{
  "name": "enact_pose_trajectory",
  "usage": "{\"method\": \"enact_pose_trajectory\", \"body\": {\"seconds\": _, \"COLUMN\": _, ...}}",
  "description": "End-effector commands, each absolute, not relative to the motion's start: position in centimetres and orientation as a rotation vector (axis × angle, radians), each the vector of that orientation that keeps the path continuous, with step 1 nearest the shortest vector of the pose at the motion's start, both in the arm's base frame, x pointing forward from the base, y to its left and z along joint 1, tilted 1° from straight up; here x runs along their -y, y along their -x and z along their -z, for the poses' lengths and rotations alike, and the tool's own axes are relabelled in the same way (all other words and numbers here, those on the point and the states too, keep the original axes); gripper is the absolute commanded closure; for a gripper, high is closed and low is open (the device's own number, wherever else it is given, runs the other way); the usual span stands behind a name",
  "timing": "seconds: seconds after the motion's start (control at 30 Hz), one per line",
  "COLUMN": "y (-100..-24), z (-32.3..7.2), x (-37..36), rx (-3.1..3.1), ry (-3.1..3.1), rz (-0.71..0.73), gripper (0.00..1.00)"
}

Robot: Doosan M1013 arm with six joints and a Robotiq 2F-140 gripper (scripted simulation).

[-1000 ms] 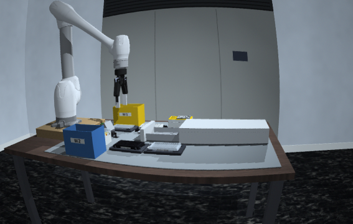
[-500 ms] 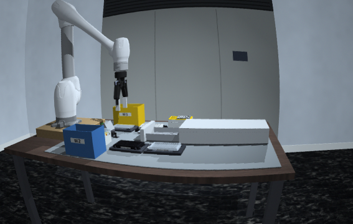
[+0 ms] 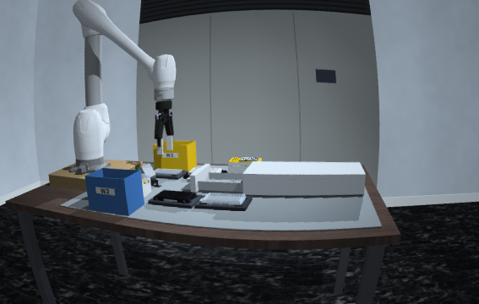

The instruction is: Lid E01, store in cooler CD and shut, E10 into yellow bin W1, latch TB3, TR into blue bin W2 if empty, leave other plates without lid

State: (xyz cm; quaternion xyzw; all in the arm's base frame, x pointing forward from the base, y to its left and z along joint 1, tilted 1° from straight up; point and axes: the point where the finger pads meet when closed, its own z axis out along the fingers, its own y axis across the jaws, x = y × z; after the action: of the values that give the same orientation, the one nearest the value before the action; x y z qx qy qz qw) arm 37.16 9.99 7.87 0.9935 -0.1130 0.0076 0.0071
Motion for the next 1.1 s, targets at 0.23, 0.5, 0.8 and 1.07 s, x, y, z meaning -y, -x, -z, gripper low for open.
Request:
{"method": "enact_pose_trajectory", "body": {"seconds": 0.23, "y": -37.2, "z": -6.6, "x": -10.0, "rx": 0.353, "ry": -3.108, "rz": -0.024, "gripper": 0.34}}
{"method": "enact_pose_trajectory", "body": {"seconds": 0.5, "y": -37.2, "z": -5.8, "x": -10.0, "rx": 0.353, "ry": -3.108, "rz": -0.024, "gripper": 0.34}}
{"method": "enact_pose_trajectory", "body": {"seconds": 0.8, "y": -37.2, "z": -4.6, "x": -9.9, "rx": 0.353, "ry": -3.108, "rz": -0.024, "gripper": 0.34}}
{"method": "enact_pose_trajectory", "body": {"seconds": 1.07, "y": -37.2, "z": -3.8, "x": -9.9, "rx": 0.353, "ry": -3.108, "rz": -0.024, "gripper": 0.34}}
